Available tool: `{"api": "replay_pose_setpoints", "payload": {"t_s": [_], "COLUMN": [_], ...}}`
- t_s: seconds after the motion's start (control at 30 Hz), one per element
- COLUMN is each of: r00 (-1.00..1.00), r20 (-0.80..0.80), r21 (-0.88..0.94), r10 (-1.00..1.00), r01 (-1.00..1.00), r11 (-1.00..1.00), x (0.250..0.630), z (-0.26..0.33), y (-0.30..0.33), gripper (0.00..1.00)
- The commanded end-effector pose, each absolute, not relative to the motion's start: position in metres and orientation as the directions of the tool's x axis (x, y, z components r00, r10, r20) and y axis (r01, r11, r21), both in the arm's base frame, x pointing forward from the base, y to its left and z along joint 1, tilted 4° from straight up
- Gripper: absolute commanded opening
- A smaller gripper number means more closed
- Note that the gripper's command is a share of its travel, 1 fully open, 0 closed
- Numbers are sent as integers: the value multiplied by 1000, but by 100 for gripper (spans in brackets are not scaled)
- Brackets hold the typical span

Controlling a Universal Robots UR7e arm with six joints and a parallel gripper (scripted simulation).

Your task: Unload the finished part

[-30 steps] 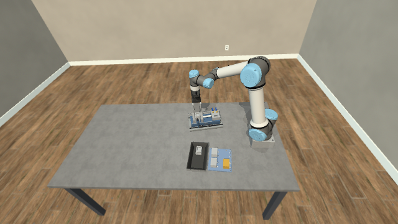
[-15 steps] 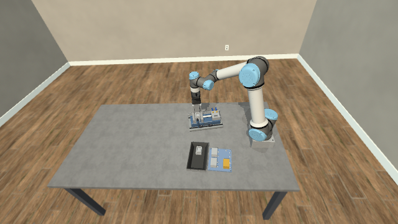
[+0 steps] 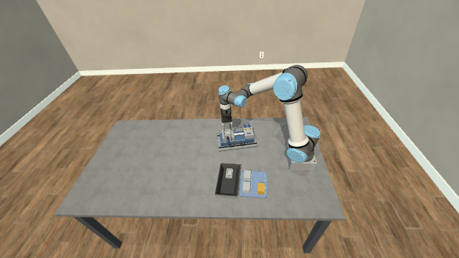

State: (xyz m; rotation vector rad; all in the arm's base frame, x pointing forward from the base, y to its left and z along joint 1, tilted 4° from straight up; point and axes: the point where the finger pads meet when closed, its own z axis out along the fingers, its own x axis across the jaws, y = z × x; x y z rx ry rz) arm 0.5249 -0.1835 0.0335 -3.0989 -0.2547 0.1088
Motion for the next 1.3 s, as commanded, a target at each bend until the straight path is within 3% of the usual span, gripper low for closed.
{"api": "replay_pose_setpoints", "payload": {"t_s": [0.0, 1.27], "r00": [984, 984], "r20": [-66, -66], "r21": [-35, -35], "r10": [164, 164], "r01": [162, 162], "r11": [-986, -986], "x": [525, 524], "z": [27, 13], "y": [-184, -183], "gripper": [100, 100]}}
